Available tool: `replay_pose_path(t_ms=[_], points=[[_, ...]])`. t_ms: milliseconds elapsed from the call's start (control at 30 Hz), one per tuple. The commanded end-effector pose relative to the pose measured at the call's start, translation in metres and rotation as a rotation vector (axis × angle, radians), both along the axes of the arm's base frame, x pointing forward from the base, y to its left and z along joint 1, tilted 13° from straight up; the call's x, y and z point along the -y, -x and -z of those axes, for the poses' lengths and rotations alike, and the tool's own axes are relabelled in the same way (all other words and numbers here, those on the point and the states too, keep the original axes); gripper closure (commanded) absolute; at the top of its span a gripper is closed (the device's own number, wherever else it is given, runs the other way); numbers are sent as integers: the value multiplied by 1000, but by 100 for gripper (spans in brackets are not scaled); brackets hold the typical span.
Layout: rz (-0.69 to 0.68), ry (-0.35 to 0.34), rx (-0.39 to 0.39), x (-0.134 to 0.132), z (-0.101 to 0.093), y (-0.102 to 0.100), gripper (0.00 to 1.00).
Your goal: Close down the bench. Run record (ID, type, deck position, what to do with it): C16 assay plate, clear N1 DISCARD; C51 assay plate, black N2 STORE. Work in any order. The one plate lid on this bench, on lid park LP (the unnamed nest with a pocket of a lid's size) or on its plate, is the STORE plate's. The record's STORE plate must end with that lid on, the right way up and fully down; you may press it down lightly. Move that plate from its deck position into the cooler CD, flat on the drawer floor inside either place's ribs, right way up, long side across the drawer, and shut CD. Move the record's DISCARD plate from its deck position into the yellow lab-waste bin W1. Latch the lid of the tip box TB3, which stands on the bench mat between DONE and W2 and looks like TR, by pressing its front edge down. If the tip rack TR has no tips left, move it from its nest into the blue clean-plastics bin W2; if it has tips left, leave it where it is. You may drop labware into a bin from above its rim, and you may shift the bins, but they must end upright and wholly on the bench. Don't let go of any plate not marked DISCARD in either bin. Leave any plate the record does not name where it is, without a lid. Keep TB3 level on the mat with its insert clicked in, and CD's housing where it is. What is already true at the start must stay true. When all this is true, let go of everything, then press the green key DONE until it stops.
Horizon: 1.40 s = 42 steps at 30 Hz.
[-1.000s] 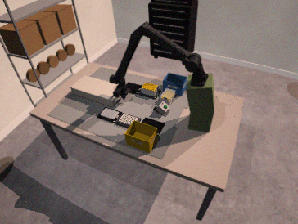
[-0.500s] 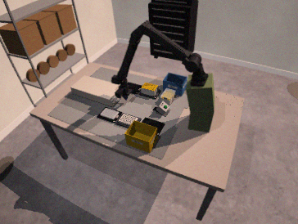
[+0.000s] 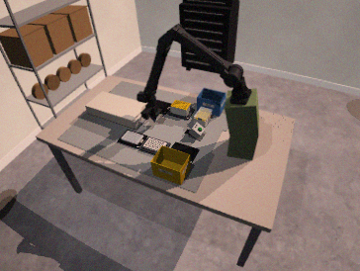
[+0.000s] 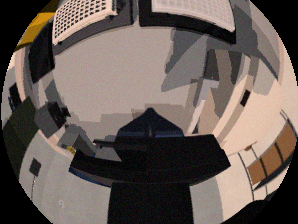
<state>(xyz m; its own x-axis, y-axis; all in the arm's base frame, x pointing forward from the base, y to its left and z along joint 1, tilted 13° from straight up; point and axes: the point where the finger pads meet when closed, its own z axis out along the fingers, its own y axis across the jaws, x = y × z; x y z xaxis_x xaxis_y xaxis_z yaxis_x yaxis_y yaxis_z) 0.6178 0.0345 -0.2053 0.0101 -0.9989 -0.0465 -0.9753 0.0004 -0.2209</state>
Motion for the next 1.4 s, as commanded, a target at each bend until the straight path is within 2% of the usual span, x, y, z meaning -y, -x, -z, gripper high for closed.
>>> replay_pose_path(t_ms=[0,33,133,467,500,733,800,833,933,1367], points=[[-2,-7,42,-7,-18,-8,100],[-3,-8,47,-7,-21,-9,100],[0,-4,29,-2,-11,-7,100],[0,-4,29,-2,-11,-7,100],[-3,-7,42,-7,-22,-7,100],[-3,-6,27,-5,-31,-2,100],[-3,-6,27,-5,-31,-2,100],[-3,-5,9,-4,-18,4,100],[-3,-6,25,-4,-35,1,100],[-2,-5,25,-1,-50,4,100]])
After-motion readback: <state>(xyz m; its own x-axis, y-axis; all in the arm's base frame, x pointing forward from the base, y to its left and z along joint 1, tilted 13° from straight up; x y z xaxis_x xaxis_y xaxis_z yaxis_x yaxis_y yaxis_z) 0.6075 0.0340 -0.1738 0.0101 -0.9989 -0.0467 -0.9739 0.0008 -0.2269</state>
